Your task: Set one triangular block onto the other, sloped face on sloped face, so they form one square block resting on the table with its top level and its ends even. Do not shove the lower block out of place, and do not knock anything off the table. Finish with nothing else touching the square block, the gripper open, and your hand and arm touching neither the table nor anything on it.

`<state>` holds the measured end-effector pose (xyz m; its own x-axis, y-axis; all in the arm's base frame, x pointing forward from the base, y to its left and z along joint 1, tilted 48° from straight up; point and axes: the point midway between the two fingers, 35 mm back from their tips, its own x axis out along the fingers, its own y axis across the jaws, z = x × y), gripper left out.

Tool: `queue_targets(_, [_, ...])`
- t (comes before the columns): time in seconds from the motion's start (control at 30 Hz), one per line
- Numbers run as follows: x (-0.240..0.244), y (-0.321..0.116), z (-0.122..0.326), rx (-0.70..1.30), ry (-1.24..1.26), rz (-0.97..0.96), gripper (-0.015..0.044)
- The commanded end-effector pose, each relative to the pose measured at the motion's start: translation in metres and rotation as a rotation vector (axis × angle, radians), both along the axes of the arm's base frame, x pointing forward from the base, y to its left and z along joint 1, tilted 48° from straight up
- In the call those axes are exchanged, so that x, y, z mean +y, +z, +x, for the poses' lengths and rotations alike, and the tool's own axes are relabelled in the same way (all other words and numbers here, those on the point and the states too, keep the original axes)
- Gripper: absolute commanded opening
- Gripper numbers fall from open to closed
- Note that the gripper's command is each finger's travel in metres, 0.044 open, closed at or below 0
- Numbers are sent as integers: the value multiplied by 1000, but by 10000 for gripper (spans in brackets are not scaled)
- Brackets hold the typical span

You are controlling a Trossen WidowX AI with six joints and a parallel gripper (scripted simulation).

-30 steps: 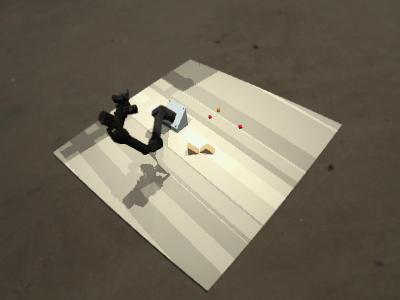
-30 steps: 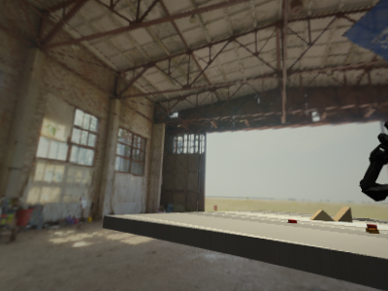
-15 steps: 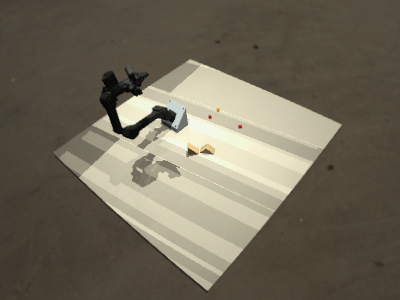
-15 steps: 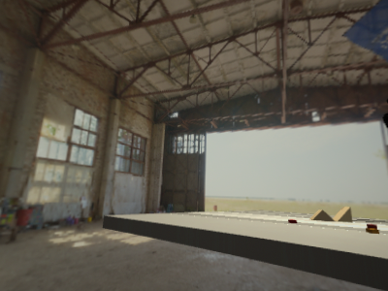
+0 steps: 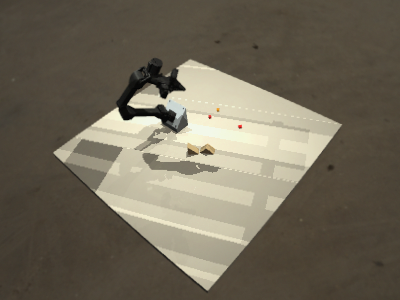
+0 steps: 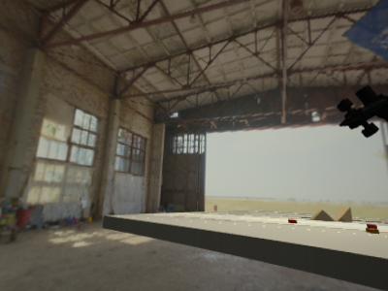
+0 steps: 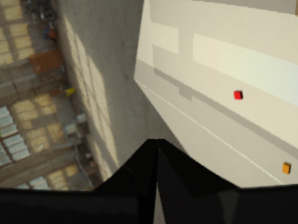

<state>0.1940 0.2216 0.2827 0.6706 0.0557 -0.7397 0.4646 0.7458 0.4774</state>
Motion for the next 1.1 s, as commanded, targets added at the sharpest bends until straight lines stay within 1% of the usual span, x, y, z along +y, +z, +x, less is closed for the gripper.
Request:
queue_targets(0.0, [-17,-26,38,21,-107,-129,0])
queue_targets(0.17, [-61,-66,93,88,-281,-307,0])
queue_targets(0.3, [-108,-101,125,182,-391,-448,0])
queue_targets(0.53, [-183,-157,151,371,-512,-632,0])
queue_targets(0.67, [-229,-190,156,502,-571,-722,0])
queue_targets(1.07, [-245,-203,158,522,-579,-733,0])
